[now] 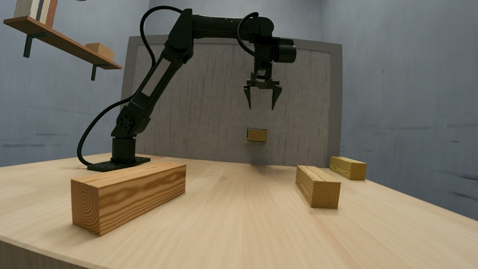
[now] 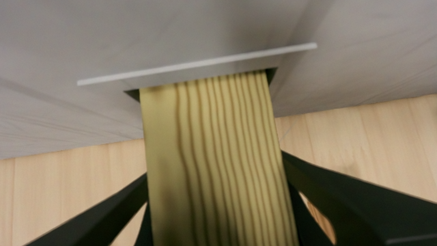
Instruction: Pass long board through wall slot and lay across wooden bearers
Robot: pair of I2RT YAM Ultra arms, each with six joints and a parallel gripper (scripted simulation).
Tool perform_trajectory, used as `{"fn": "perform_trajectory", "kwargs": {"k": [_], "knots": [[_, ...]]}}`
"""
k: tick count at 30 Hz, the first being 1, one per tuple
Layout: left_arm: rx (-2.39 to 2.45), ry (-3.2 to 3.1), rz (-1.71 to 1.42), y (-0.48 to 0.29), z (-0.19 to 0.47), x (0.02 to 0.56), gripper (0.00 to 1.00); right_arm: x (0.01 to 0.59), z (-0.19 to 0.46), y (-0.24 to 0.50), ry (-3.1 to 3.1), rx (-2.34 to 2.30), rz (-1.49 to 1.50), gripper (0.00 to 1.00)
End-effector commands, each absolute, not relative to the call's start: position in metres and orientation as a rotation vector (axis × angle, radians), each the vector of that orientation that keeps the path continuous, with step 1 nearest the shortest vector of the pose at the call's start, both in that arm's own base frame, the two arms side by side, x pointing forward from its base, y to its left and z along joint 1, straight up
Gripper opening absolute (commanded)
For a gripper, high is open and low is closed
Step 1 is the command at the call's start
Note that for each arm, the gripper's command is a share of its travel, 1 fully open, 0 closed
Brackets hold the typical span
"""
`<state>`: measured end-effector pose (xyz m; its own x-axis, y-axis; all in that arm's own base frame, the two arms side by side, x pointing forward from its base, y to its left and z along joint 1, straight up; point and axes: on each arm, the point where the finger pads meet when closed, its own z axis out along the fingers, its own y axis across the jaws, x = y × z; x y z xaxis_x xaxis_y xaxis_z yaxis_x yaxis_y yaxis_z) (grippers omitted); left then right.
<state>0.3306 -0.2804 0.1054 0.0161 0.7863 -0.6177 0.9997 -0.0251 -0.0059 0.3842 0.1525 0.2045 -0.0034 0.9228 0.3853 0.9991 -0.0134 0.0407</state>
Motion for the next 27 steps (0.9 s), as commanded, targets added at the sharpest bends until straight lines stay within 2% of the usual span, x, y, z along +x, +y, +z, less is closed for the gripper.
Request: {"fn": "perform_trajectory", "kwargs": {"k": [1, 3, 6, 7, 14, 17, 18, 27], "knots": [[1.844, 1.781, -0.660, -0.286, 0.121, 0.333, 0.00, 0.395, 0.242, 0.147, -2.115, -2.015, -0.629, 0.78], [1.844, 1.781, -0.660, -0.286, 0.121, 0.333, 0.00, 0.397, 0.228, 0.142, -2.219, -1.955, -0.633, 0.78], [1.844, 1.781, -0.660, -0.286, 0.121, 0.333, 0.00, 0.418, 0.245, 0.132, -2.491, -1.824, -0.818, 0.78], [1.844, 1.781, -0.660, -0.286, 0.121, 0.333, 0.00, 0.412, 0.229, 0.137, -2.424, -1.832, -0.745, 0.78], [1.844, 1.781, -0.660, -0.286, 0.121, 0.333, 0.00, 0.417, 0.246, 0.126, -2.571, -1.776, -0.853, 0.78], [1.844, 1.781, -0.660, -0.286, 0.121, 0.333, 0.00, 0.432, 0.273, 0.115, -2.856, -1.616, -1.026, 0.78], [1.844, 1.781, -0.660, -0.286, 0.121, 0.333, 0.00, 0.425, 0.251, 0.123, -2.756, -1.639, -0.947, 0.78], [1.844, 1.781, -0.660, -0.286, 0.121, 0.333, 0.00, 0.432, 0.285, 0.101, -3.089, -1.468, -1.100, 0.78]]}}
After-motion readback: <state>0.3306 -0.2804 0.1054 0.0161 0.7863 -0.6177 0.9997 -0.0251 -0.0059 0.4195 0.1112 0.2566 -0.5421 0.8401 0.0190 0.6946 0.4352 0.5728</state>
